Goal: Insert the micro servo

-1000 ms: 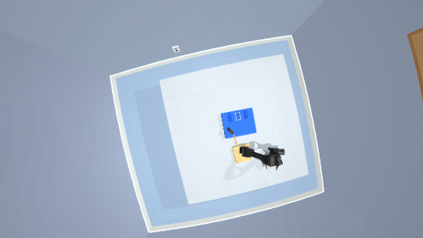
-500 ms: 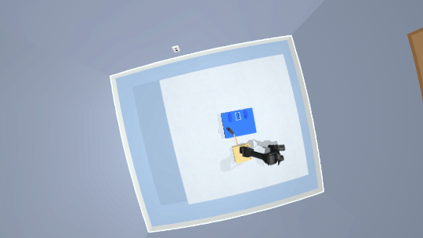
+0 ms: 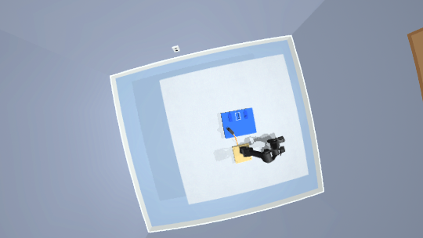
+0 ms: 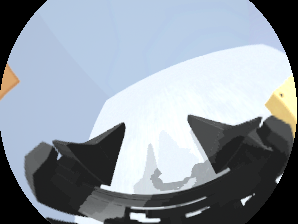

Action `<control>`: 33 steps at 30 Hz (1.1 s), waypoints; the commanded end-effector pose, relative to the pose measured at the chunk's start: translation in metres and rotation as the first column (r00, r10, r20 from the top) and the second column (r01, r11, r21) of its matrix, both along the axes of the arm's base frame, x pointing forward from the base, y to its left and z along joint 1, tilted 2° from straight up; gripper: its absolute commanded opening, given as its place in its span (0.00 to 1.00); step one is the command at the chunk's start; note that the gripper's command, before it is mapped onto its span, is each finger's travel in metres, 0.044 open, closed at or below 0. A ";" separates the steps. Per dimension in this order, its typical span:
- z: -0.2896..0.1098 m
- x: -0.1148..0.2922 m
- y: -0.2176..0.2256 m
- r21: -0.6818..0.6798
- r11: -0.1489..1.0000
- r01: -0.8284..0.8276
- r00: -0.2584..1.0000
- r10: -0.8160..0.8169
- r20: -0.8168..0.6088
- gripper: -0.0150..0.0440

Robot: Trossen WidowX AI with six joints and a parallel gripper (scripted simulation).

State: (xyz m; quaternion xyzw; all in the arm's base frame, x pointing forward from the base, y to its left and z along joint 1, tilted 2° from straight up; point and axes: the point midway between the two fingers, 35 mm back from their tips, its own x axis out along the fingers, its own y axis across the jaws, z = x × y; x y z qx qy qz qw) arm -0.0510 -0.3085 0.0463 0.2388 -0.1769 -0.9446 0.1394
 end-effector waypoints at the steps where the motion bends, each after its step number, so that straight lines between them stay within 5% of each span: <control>1: 0.003 0.035 -0.006 -0.032 0.996 -0.083 0.993 0.085 0.078 1.00; 17: 0.015 0.187 0.034 -0.098 0.913 -0.396 0.832 0.402 0.383 1.00; 33: 0.038 0.305 0.197 -0.033 0.741 -0.671 0.498 0.483 0.721 1.00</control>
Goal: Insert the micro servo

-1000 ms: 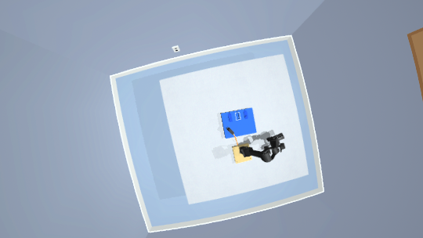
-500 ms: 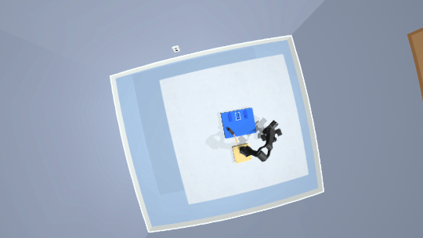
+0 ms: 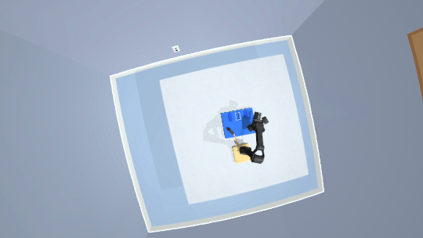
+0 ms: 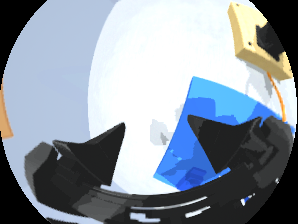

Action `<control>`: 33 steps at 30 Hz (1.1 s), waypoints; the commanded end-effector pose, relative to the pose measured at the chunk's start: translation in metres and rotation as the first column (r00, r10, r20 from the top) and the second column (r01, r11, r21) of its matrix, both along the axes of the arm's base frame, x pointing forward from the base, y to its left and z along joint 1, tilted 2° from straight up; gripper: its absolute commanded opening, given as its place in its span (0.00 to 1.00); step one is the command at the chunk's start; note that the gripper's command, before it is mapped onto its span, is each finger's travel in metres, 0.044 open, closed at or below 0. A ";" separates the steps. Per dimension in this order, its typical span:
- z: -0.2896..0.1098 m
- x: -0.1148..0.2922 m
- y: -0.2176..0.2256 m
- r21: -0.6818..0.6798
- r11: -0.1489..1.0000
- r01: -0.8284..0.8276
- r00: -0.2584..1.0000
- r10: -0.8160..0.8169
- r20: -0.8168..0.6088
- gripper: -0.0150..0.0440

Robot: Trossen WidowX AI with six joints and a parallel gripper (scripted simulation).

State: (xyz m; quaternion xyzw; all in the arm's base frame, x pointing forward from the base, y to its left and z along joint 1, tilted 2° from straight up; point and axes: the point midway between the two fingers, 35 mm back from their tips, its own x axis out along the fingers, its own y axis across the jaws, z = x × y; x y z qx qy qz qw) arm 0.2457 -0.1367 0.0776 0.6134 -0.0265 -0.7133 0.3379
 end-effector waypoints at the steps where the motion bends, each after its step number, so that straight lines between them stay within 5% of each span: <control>1: 0.009 0.010 0.036 0.060 0.996 -0.063 0.997 0.060 0.043 1.00; 9: 0.030 0.004 0.150 0.280 0.940 -0.194 0.980 0.175 0.092 1.00; 17: 0.057 -0.056 0.244 0.477 0.842 -0.253 0.963 0.266 0.043 1.00; 33: 0.033 -0.062 0.250 0.491 0.833 -0.254 0.961 0.273 0.034 1.00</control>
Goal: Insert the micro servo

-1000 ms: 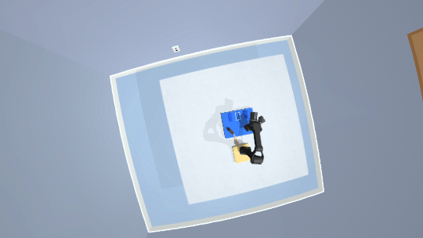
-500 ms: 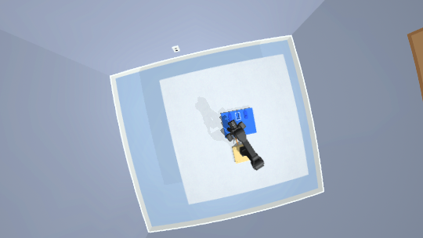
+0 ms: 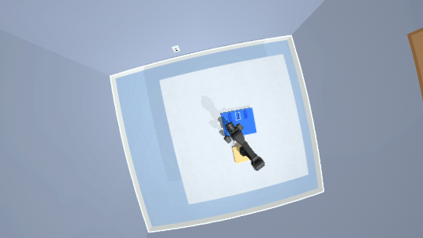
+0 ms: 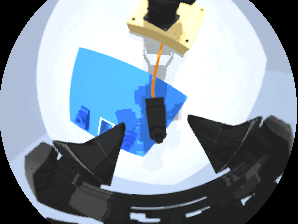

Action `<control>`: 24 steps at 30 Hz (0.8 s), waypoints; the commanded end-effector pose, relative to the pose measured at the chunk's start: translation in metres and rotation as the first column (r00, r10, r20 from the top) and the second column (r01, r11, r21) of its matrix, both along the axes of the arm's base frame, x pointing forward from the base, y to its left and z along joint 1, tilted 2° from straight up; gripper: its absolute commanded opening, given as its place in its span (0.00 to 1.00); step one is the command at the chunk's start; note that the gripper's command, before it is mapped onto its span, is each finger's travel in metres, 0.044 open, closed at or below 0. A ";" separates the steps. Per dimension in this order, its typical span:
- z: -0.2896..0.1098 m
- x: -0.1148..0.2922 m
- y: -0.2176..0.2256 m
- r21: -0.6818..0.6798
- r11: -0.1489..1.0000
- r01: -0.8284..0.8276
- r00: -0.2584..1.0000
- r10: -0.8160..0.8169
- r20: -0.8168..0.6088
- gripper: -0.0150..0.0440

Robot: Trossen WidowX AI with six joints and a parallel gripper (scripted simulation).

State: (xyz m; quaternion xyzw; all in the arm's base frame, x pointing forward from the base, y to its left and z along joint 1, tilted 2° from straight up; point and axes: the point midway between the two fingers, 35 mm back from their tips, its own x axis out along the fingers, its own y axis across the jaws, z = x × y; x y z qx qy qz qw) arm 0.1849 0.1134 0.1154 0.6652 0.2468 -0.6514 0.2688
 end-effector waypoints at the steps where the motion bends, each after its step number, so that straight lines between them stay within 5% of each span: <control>1: -0.005 -0.002 0.000 0.000 1.000 0.004 1.000 -0.004 -0.007 1.00; 15: -0.024 -0.001 -0.001 0.000 1.000 0.004 1.000 -0.004 -0.007 1.00; 24: -0.024 -0.001 -0.001 0.000 1.000 0.004 1.000 -0.004 -0.007 0.60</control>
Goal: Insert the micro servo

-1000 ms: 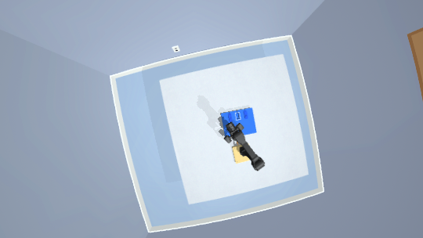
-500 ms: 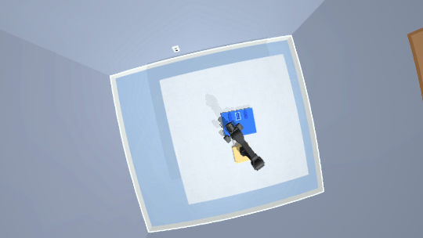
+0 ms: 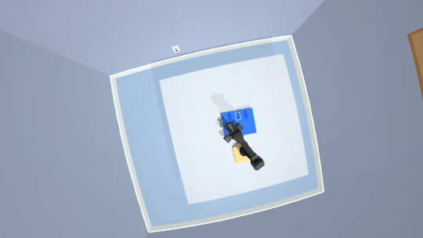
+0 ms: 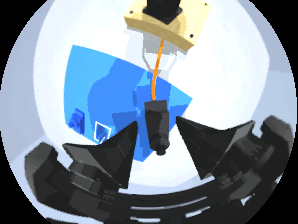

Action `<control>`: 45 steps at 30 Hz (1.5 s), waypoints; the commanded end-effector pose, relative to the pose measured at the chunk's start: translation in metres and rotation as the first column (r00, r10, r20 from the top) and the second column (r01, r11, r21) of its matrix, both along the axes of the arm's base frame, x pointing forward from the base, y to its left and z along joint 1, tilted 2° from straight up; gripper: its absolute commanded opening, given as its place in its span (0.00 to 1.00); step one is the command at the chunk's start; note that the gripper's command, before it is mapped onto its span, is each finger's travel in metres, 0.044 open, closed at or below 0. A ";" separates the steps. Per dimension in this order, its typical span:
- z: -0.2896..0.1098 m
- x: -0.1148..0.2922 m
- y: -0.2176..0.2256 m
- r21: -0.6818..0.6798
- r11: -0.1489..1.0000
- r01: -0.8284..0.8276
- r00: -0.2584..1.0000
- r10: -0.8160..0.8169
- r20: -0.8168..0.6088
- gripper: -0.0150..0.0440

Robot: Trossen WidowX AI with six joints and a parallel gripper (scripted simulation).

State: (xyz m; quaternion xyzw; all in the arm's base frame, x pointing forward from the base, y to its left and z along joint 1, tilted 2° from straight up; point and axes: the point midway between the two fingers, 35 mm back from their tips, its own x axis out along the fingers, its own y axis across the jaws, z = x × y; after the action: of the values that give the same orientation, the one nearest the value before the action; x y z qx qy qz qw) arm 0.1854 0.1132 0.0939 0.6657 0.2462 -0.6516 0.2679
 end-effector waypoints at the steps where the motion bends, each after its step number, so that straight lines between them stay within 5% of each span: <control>1: -0.002 -0.002 -0.001 0.000 1.000 0.002 1.000 -0.002 -0.008 0.56; 9: -0.002 -0.002 -0.001 0.000 1.000 0.002 1.000 -0.002 -0.008 0.43; 13: 0.005 -0.001 0.000 0.000 1.000 0.002 1.000 -0.002 -0.008 0.25; 30: 0.028 -0.016 -0.010 -0.001 1.000 0.002 1.000 -0.002 -0.009 0.25; 45: 0.029 0.035 0.000 -0.001 1.000 0.002 1.000 -0.002 -0.005 0.25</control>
State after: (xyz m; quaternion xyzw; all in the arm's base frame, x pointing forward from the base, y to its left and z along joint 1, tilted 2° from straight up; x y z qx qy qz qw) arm 0.2122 0.1106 0.1199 0.6609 0.2440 -0.6578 0.2662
